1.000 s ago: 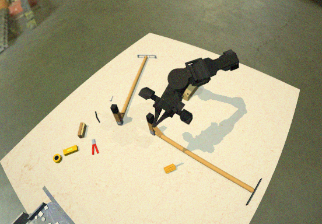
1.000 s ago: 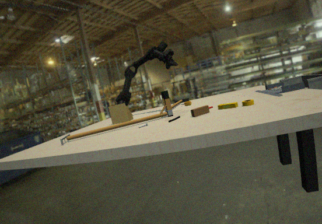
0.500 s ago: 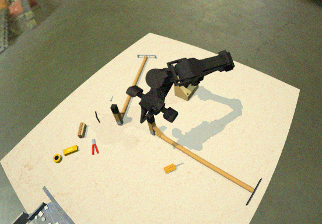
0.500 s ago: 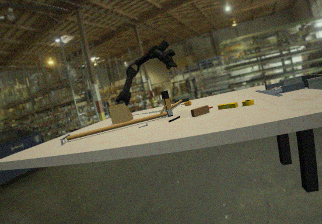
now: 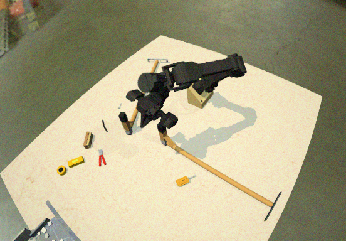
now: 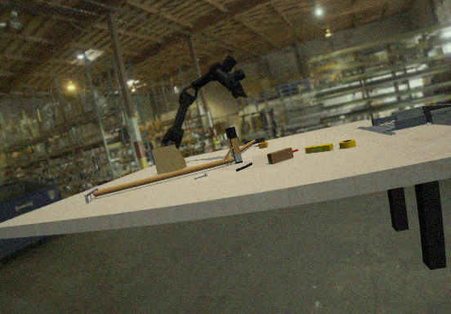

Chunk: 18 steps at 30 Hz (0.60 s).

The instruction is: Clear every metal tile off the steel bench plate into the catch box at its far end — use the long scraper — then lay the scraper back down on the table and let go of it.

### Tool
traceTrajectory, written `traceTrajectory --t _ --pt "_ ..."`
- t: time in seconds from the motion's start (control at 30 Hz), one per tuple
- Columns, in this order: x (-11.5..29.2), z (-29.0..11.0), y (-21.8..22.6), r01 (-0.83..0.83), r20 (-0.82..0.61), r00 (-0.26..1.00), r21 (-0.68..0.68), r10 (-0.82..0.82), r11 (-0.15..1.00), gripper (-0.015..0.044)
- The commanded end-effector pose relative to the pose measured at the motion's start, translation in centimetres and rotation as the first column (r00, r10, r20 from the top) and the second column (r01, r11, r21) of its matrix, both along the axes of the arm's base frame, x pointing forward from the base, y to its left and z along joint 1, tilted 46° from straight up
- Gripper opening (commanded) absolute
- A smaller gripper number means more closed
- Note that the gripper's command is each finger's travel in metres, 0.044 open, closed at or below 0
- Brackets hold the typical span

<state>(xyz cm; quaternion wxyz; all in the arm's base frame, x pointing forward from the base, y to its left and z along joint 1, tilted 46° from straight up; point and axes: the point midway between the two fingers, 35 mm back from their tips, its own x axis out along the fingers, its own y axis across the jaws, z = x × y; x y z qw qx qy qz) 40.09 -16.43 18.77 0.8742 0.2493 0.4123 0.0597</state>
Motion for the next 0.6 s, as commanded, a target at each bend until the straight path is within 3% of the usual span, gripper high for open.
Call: traceTrajectory --t 0.0,0.57 --pt "-0.3 -1.3 -0.6 0.006 -0.025 1.000 0.021 -0.006 1.000 0.0000" --pt "-1.9 -6.8 -2.8 0.045 -0.135 0.990 0.114 -0.030 0.992 0.0000"
